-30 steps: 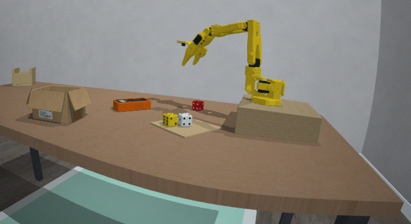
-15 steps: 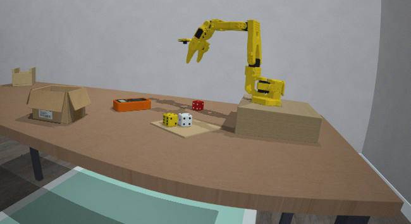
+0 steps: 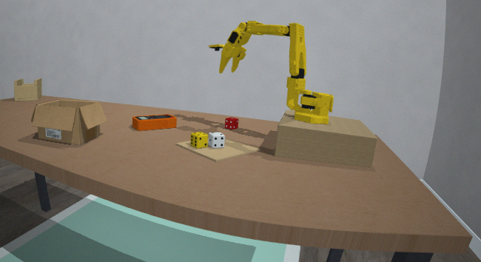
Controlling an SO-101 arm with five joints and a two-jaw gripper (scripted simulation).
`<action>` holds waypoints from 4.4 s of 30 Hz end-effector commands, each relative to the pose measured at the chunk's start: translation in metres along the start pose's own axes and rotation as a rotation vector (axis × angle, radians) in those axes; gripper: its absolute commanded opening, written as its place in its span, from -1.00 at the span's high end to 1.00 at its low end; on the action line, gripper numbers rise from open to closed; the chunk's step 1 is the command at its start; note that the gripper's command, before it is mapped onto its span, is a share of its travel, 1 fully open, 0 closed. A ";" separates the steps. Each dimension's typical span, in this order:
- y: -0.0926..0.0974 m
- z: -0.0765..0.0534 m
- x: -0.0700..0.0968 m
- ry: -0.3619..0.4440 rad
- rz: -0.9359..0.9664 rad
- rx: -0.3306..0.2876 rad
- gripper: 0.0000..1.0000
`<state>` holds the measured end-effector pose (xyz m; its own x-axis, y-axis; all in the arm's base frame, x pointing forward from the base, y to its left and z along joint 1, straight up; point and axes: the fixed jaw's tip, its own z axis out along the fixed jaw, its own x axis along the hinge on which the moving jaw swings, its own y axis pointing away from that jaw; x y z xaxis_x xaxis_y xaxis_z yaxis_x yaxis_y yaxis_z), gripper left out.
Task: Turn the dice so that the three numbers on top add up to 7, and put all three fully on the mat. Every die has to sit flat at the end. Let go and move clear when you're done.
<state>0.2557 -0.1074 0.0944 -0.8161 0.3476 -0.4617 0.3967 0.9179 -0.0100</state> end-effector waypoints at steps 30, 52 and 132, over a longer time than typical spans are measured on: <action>0.004 0.082 0.089 0.498 -0.018 -0.015 0.30; 0.009 0.081 0.089 0.507 -0.036 -0.019 0.30; 0.007 0.120 0.111 0.507 -0.036 -0.020 0.38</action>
<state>0.2224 -0.0872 -0.0584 -0.9287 0.3708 0.0082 0.3708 0.9287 -0.0009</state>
